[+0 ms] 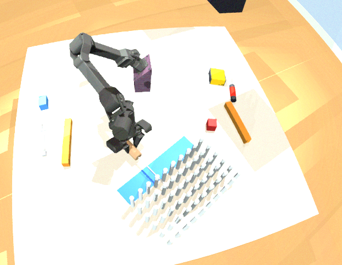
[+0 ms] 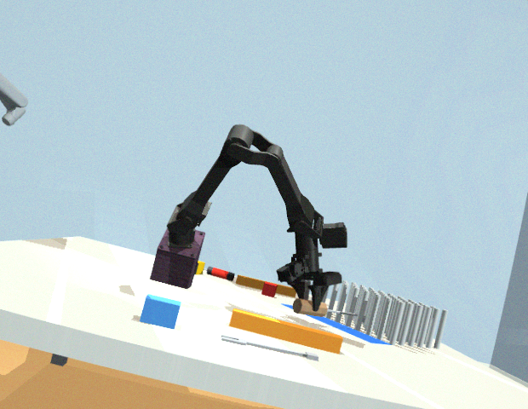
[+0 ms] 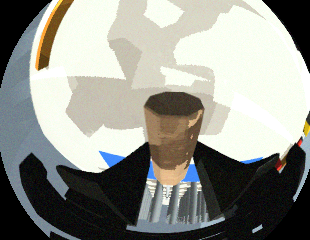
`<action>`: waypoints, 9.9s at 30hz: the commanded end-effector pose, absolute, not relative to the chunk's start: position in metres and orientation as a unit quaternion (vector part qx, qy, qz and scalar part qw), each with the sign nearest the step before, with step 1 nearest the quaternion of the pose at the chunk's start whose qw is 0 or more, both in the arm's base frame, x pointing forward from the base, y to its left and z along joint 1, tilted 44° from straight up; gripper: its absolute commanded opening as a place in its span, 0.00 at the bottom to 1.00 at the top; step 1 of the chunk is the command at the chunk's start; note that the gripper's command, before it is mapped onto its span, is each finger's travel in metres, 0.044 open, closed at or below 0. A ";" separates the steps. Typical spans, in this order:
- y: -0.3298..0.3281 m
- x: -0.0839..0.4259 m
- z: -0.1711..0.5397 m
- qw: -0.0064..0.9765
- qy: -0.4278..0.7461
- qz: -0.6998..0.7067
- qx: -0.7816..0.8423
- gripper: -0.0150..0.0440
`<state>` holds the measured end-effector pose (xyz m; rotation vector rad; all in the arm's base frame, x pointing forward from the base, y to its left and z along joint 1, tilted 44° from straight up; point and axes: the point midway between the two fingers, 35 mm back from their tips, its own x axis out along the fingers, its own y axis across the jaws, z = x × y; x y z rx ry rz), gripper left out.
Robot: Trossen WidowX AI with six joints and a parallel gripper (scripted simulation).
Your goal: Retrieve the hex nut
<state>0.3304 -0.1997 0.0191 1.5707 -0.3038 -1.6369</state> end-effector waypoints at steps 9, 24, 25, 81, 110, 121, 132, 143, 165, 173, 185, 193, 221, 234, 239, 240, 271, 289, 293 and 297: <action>-0.198 0.340 0.016 0.413 -0.122 -0.650 0.626 0.25; -0.196 0.350 0.012 0.413 -0.122 -0.650 0.626 0.25; -0.196 0.350 0.012 0.413 -0.122 -0.650 0.626 0.25; -0.191 0.383 -0.001 0.413 -0.122 -0.649 0.627 0.25; -0.188 0.398 -0.007 0.413 -0.123 -0.649 0.628 0.25; -0.187 0.404 -0.009 0.413 -0.123 -0.649 0.628 0.25; -0.185 0.410 -0.012 0.413 -0.123 -0.648 0.628 0.25; -0.189 0.410 -0.017 0.412 -0.123 -0.648 0.628 0.25; -0.190 0.402 -0.016 0.413 -0.121 -0.649 0.628 0.25; -0.191 0.398 -0.014 0.413 -0.122 -0.649 0.628 0.25; -0.192 0.392 -0.011 0.413 -0.122 -0.649 0.628 0.25; -0.193 0.387 -0.010 0.413 -0.122 -0.649 0.628 0.25; -0.191 0.380 -0.005 0.412 -0.122 -0.649 0.628 0.25; -0.199 0.376 -0.016 0.414 -0.120 -0.649 0.627 0.25; -0.200 0.376 -0.018 0.414 -0.119 -0.650 0.627 0.25; -0.200 0.376 -0.018 0.414 -0.119 -0.650 0.627 0.25; -0.206 0.365 -0.010 0.413 -0.121 -0.650 0.627 0.25; -0.208 0.354 -0.005 0.413 -0.121 -0.650 0.626 0.25; -0.209 0.352 -0.004 0.413 -0.121 -0.650 0.626 0.25; -0.209 0.349 -0.003 0.413 -0.121 -0.650 0.626 0.25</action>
